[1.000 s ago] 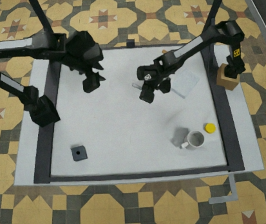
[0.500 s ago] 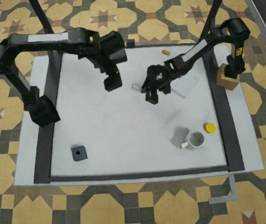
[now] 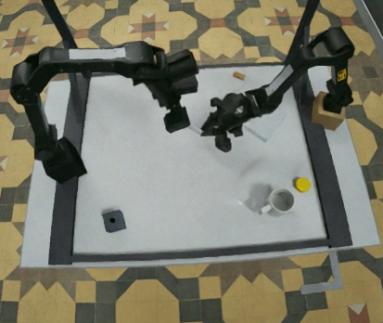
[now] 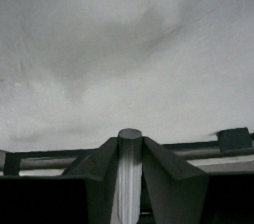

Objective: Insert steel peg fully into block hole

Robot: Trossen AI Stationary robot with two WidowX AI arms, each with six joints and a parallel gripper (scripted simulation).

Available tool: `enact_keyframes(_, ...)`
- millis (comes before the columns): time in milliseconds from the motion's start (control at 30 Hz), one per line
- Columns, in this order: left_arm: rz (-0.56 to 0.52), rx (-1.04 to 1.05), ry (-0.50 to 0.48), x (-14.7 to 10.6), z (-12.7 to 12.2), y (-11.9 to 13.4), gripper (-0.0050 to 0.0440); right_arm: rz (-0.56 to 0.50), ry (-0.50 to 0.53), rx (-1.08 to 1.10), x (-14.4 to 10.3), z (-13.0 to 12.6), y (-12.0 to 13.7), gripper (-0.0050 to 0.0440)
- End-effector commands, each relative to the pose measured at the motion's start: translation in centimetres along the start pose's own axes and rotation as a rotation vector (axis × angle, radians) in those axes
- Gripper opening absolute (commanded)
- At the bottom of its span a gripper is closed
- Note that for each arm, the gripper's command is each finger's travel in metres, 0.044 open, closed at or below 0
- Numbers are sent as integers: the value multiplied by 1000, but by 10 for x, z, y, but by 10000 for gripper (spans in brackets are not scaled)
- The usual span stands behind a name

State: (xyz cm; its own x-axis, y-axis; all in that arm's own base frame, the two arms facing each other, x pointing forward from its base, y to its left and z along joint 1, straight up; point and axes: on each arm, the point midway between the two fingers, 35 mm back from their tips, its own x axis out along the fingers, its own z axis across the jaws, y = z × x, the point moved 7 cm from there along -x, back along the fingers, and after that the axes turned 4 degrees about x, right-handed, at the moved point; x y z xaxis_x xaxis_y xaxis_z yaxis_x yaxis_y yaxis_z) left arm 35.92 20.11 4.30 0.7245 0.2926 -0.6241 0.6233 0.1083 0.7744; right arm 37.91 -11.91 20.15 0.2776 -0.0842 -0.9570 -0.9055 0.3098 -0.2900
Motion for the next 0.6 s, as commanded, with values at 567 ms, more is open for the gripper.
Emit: enact_keyframes(567,422,-109,141,3,5,19,-50,4,2,-2,3,1,-8,220)
